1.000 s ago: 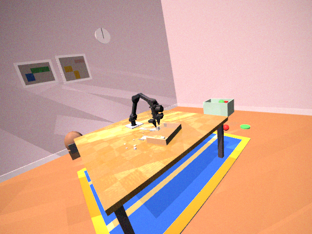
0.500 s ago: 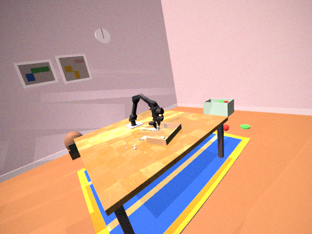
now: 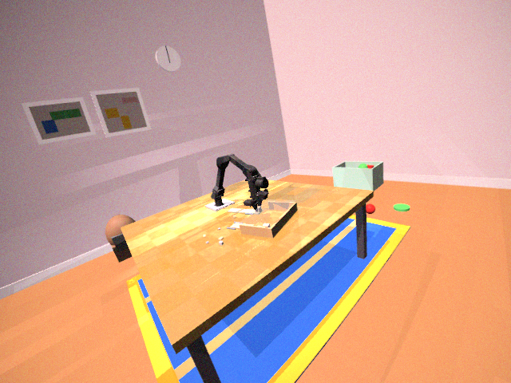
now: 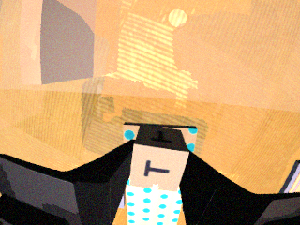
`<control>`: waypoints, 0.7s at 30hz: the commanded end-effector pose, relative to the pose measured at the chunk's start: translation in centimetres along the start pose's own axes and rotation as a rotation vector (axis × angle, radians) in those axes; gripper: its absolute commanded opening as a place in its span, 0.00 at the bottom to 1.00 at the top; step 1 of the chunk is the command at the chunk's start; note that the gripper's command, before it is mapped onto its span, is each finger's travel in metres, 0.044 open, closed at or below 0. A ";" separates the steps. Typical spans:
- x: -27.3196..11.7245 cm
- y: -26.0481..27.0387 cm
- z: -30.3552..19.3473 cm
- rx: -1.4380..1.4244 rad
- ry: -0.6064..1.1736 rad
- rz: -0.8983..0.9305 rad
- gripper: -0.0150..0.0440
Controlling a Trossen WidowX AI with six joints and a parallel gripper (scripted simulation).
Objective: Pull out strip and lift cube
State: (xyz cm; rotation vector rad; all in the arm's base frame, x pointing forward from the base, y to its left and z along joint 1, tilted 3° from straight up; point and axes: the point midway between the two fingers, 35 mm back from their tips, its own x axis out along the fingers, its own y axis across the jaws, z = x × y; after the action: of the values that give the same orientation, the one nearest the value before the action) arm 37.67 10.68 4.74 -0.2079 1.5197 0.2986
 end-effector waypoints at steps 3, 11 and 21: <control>0.0 0.0 0.0 0.000 -0.001 0.000 0.35; -2.0 0.1 -2.3 0.002 0.001 -0.003 0.25; -4.2 0.3 -5.9 0.005 0.005 -0.006 0.25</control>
State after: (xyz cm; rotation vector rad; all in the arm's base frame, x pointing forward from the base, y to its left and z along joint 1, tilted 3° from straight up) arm 32.62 9.14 8.36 -0.2034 1.5236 0.2934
